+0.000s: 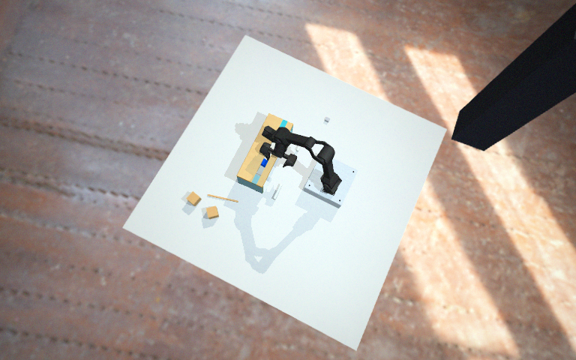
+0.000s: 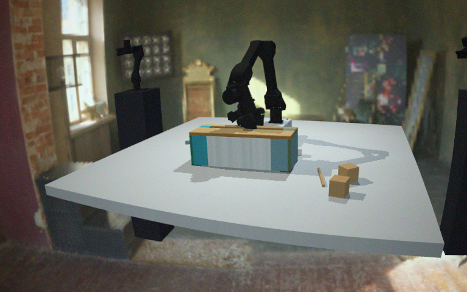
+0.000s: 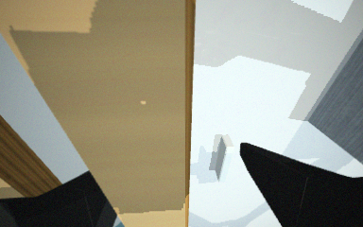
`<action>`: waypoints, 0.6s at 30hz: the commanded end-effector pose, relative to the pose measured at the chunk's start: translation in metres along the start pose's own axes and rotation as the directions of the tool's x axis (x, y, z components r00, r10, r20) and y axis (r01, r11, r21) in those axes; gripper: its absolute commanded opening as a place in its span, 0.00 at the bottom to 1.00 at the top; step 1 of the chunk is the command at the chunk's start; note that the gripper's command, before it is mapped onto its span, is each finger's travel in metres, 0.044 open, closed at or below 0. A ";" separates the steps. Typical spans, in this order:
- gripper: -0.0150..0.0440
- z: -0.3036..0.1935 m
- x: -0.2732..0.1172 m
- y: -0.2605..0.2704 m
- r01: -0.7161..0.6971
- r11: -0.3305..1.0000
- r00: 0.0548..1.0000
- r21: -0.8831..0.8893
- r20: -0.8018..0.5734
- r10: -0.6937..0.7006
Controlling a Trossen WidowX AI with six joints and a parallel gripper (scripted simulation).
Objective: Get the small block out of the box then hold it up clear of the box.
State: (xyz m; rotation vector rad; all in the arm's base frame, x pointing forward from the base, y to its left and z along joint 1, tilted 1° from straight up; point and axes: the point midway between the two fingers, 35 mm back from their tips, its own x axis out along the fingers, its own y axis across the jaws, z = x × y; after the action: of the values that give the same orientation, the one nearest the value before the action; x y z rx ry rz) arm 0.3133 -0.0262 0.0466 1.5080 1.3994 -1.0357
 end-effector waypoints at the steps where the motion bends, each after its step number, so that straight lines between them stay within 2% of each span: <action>1: 0.93 -0.012 0.004 -0.001 0.000 1.000 1.000 0.002 -0.007 0.000; 18: 0.93 -0.052 0.018 0.000 0.000 1.000 1.000 0.002 -0.012 0.000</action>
State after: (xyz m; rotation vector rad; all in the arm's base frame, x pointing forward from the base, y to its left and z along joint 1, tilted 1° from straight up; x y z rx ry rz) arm 0.3159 0.0180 0.0473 1.5125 1.4009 -1.0327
